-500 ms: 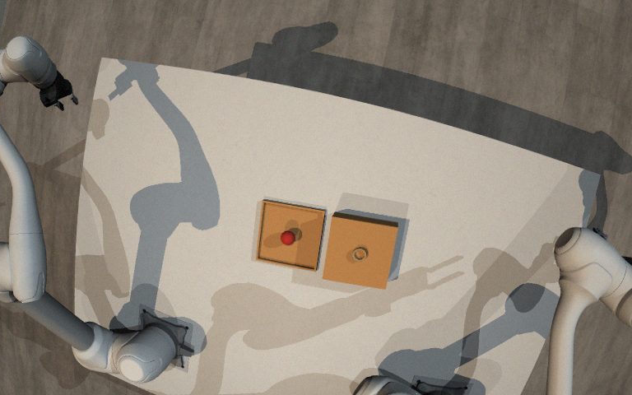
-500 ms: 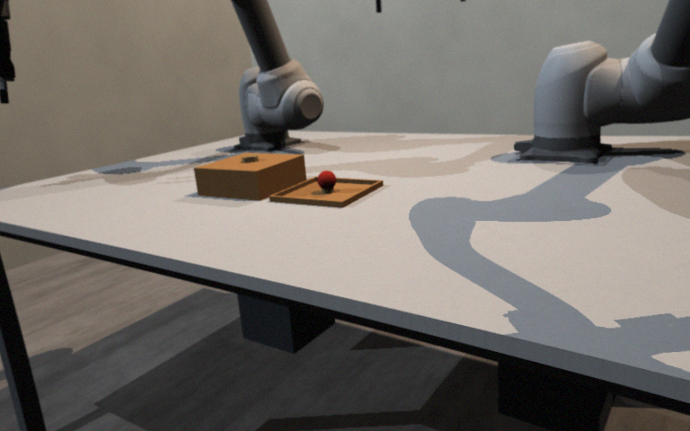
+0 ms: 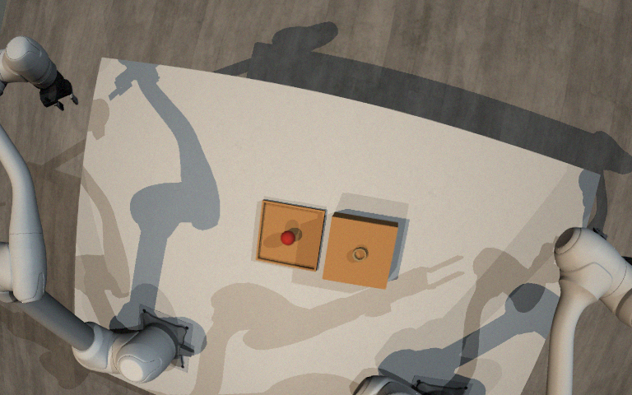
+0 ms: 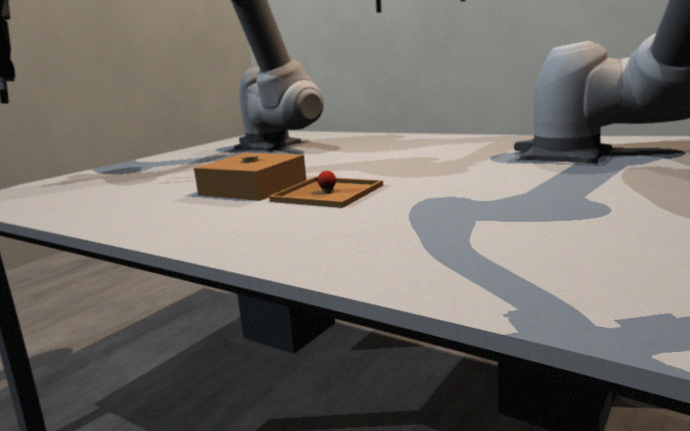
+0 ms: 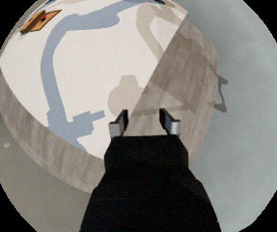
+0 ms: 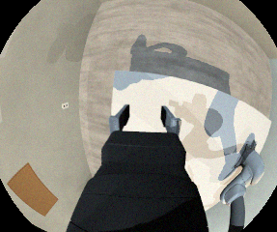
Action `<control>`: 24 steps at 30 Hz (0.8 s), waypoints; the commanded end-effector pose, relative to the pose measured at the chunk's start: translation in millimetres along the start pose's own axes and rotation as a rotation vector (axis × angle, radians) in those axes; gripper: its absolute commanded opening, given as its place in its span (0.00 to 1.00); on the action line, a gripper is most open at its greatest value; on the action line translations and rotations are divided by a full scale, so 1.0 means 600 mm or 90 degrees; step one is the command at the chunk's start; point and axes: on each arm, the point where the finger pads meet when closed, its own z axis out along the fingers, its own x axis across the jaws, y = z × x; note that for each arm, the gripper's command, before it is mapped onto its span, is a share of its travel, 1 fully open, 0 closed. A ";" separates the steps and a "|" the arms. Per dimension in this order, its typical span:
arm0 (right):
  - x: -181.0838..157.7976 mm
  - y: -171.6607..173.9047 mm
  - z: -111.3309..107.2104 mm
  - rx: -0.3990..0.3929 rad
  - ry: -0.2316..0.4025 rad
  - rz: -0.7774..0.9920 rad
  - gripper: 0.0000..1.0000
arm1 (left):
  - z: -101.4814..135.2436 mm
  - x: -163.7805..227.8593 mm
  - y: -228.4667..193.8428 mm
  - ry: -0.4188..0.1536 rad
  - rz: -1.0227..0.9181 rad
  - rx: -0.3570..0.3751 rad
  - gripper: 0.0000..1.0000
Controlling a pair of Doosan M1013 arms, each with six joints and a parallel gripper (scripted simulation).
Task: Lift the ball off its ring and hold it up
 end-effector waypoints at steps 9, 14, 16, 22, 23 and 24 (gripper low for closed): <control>-0.001 0.000 -0.002 0.000 -0.001 0.000 1.00 | 0.019 0.048 -0.016 -0.007 -0.014 0.015 1.00; -0.001 0.000 -0.002 0.000 -0.001 0.000 1.00 | 0.082 0.175 -0.073 -0.034 -0.057 0.066 1.00; -0.001 0.000 -0.002 0.000 -0.001 0.000 1.00 | 0.104 0.216 -0.099 -0.052 -0.084 0.096 1.00; -0.001 0.000 -0.002 0.000 -0.001 0.000 1.00 | 0.164 0.321 -0.177 -0.088 -0.133 0.150 1.00; -0.001 0.000 -0.002 0.000 -0.001 0.000 1.00 | 0.176 0.339 -0.194 -0.095 -0.141 0.158 1.00; -0.001 0.000 -0.002 0.000 -0.001 0.000 1.00 | 0.187 0.358 -0.212 -0.101 -0.150 0.167 1.00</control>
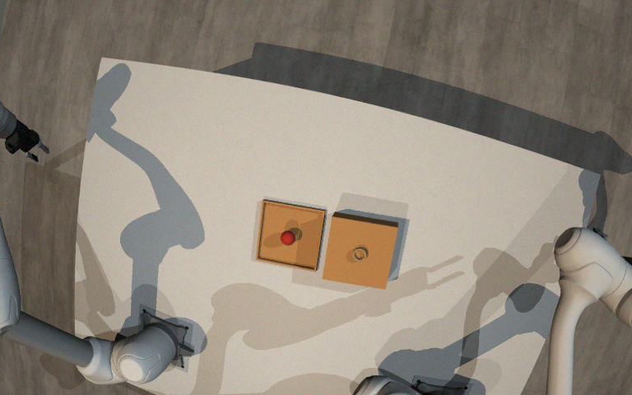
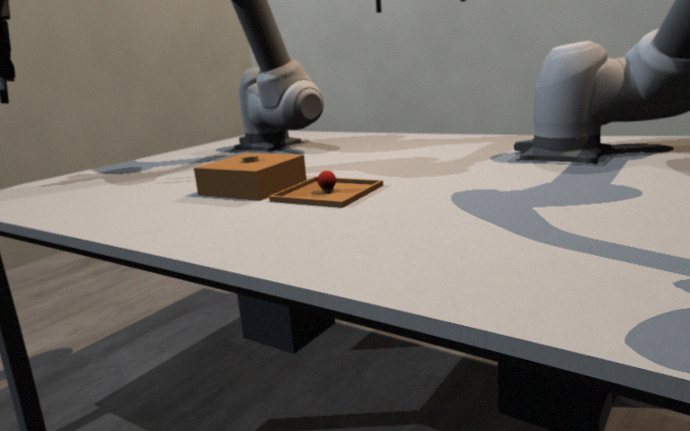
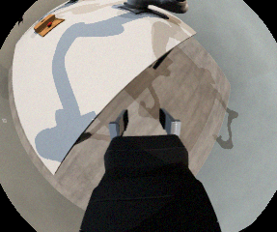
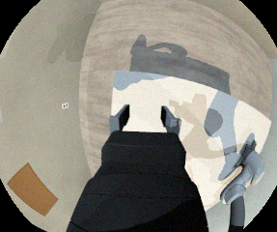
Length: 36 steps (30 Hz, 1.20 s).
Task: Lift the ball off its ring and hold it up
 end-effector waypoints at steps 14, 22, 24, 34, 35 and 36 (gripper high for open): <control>-0.001 0.000 -0.002 0.000 -0.001 0.000 1.00 | 0.202 0.336 -0.226 -0.125 -0.137 0.138 1.00; -0.001 0.000 -0.002 0.000 -0.001 0.000 1.00 | 0.299 0.436 -0.380 -0.198 -0.204 0.199 1.00; -0.001 0.000 -0.002 0.000 -0.001 0.000 1.00 | 0.323 0.454 -0.423 -0.218 -0.222 0.214 1.00; -0.001 0.000 -0.002 0.000 -0.001 0.000 1.00 | 0.429 0.496 -0.639 -0.320 -0.304 0.278 1.00; -0.001 0.000 -0.002 0.000 -0.001 0.000 1.00 | 0.439 0.496 -0.662 -0.331 -0.314 0.284 1.00; -0.001 0.000 -0.002 0.000 -0.001 0.000 1.00 | 0.449 0.494 -0.686 -0.343 -0.323 0.291 1.00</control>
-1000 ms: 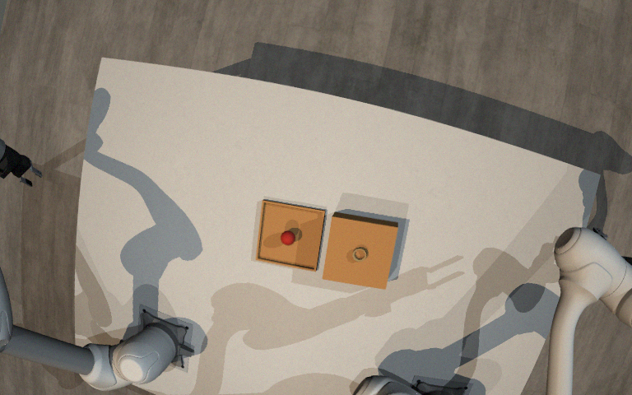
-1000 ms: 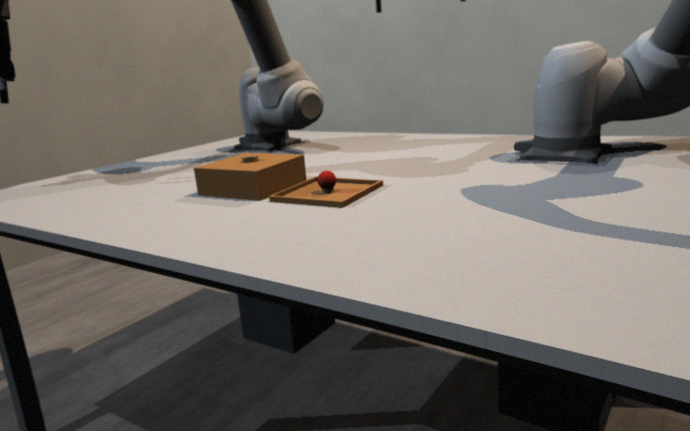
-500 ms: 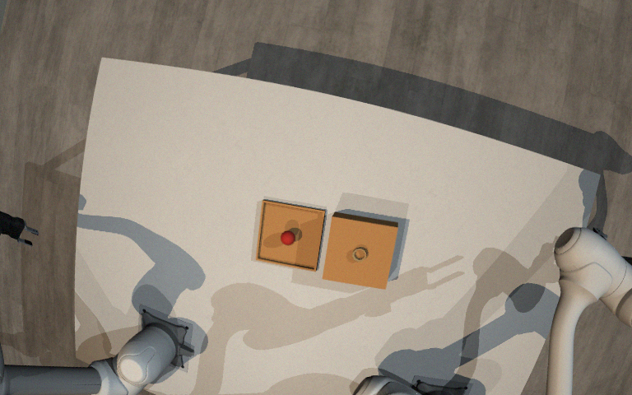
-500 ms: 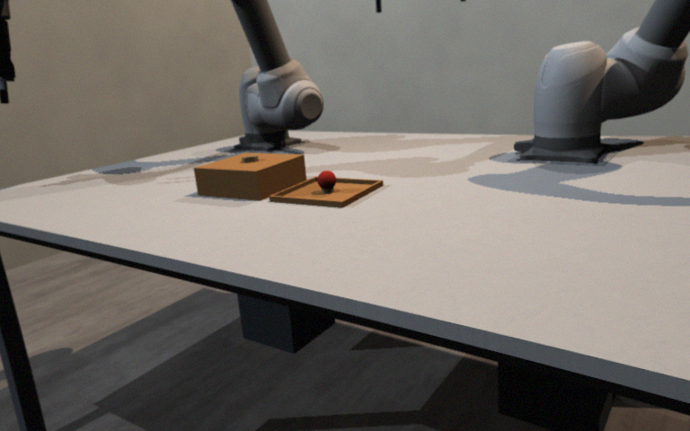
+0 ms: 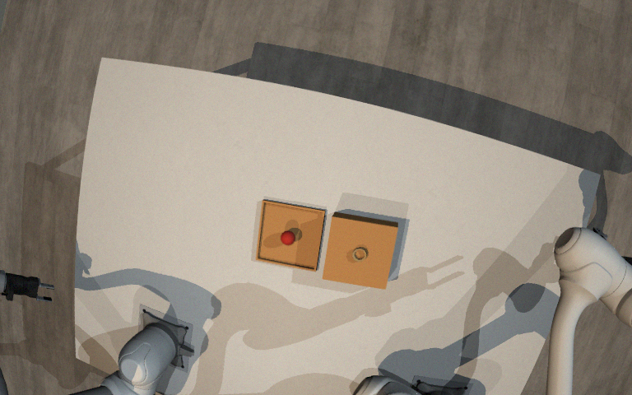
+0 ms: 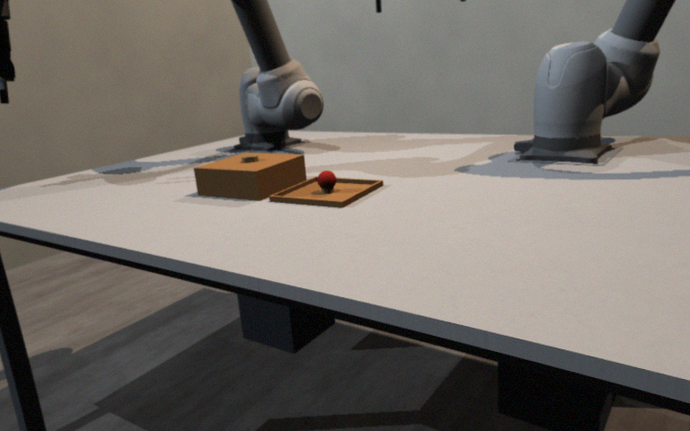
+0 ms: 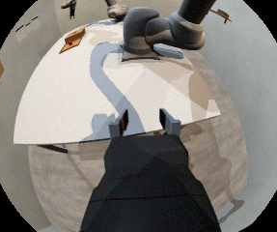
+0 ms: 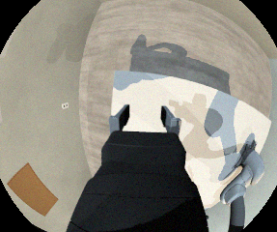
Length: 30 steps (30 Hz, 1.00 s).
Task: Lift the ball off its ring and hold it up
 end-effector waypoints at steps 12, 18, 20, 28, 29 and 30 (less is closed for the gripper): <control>-0.001 0.000 -0.002 0.000 -0.001 0.000 1.00 | 0.172 0.154 -0.175 -0.115 -0.076 0.063 1.00; -0.003 0.005 -0.001 0.000 -0.001 -0.003 1.00 | 0.173 0.154 -0.176 -0.116 -0.076 0.063 1.00; -0.010 0.021 0.002 -0.002 0.000 -0.014 1.00 | 0.173 0.154 -0.176 -0.116 -0.076 0.063 1.00; -0.055 0.148 0.025 -0.013 0.008 -0.093 1.00 | 0.173 0.154 -0.176 -0.116 -0.076 0.063 1.00; -0.062 0.172 0.029 -0.015 0.010 -0.108 1.00 | 0.173 0.154 -0.176 -0.116 -0.076 0.063 1.00; -0.066 0.185 0.031 -0.016 0.010 -0.115 1.00 | 0.173 0.154 -0.176 -0.116 -0.076 0.063 1.00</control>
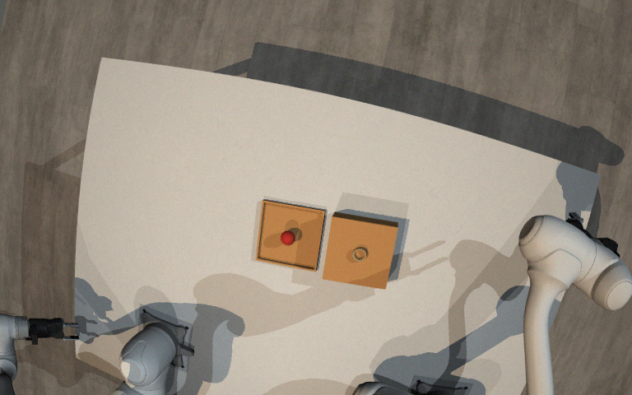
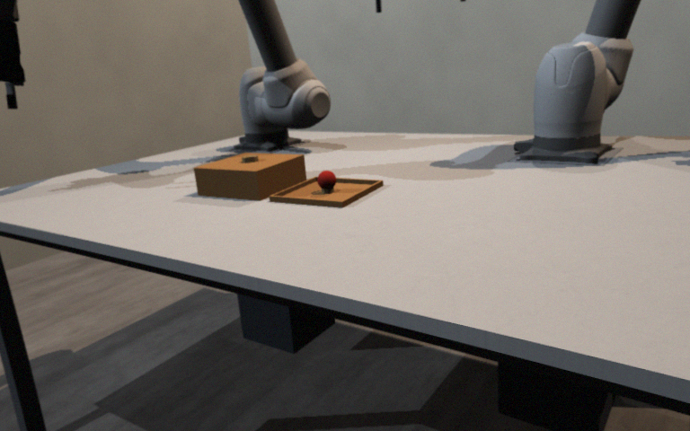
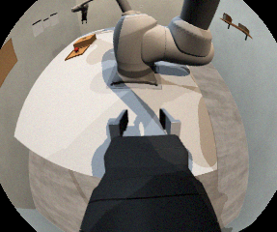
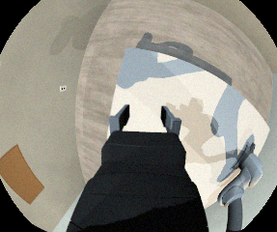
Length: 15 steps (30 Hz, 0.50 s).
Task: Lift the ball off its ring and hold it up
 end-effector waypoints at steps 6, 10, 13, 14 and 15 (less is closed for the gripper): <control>-0.062 0.148 0.025 -0.012 0.008 -0.093 1.00 | -0.001 0.000 0.000 0.000 0.000 -0.001 1.00; -0.082 0.218 0.036 -0.017 0.012 -0.136 1.00 | -0.001 0.000 0.000 0.000 0.000 -0.001 1.00; -0.091 0.254 0.041 -0.020 0.014 -0.157 1.00 | -0.001 0.000 0.000 0.000 0.000 -0.001 1.00; -0.091 0.254 0.041 -0.020 0.014 -0.157 1.00 | -0.001 0.000 0.000 0.000 0.000 -0.001 1.00; -0.102 0.304 0.049 -0.023 0.017 -0.187 1.00 | -0.001 0.000 0.000 0.000 0.000 -0.001 1.00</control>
